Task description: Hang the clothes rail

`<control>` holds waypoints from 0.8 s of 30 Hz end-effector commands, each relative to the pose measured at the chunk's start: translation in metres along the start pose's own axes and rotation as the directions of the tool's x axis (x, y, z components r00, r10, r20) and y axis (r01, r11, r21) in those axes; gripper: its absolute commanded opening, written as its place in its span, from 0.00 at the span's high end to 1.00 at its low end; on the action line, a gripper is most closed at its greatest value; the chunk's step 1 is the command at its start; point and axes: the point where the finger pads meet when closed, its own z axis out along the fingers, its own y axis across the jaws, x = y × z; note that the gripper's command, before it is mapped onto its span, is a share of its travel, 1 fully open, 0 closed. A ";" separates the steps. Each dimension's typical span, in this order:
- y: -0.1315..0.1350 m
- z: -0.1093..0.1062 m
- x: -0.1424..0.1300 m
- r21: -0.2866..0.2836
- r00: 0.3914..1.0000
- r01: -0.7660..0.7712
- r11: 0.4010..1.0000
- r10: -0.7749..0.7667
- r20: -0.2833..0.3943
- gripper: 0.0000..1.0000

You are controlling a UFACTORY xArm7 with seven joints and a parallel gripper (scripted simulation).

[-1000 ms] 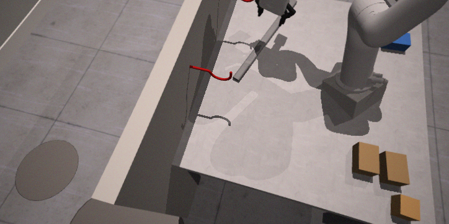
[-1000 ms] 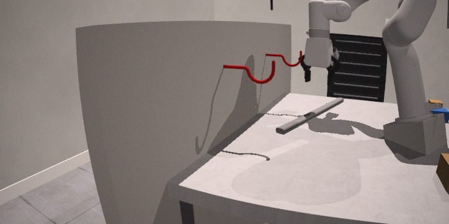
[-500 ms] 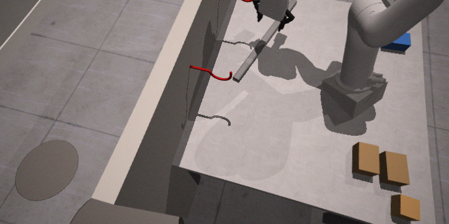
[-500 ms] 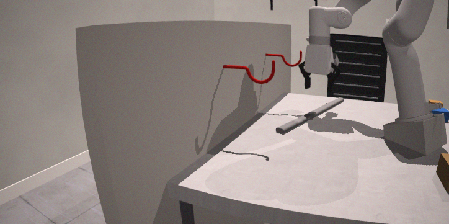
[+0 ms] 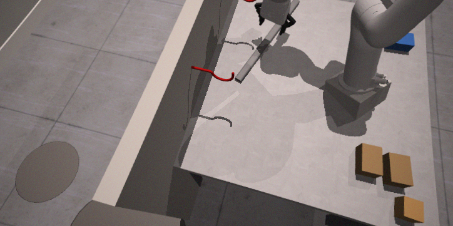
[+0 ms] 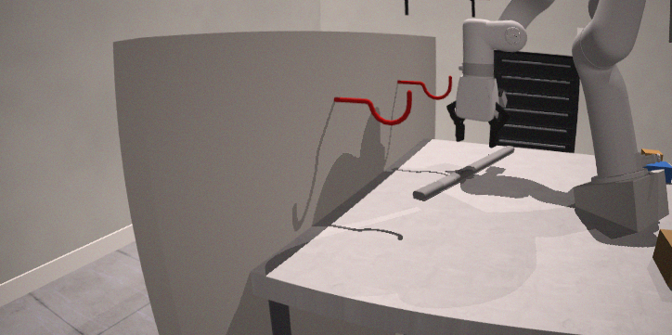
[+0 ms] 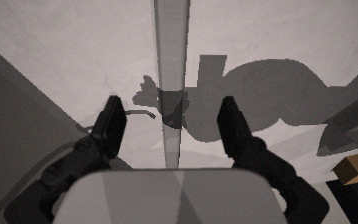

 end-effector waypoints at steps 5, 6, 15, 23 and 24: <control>-0.002 0.005 0.000 0.004 1.000 -0.001 1.000 0.001 0.000 0.00; -0.002 0.005 0.000 0.004 1.000 -0.001 1.000 0.001 0.000 0.00; -0.002 0.006 0.000 0.004 1.000 -0.001 1.000 0.001 0.000 0.00; -0.002 0.010 0.000 0.004 1.000 -0.001 1.000 0.001 0.000 0.00; -0.002 0.011 0.000 0.004 1.000 -0.001 1.000 0.001 0.000 0.00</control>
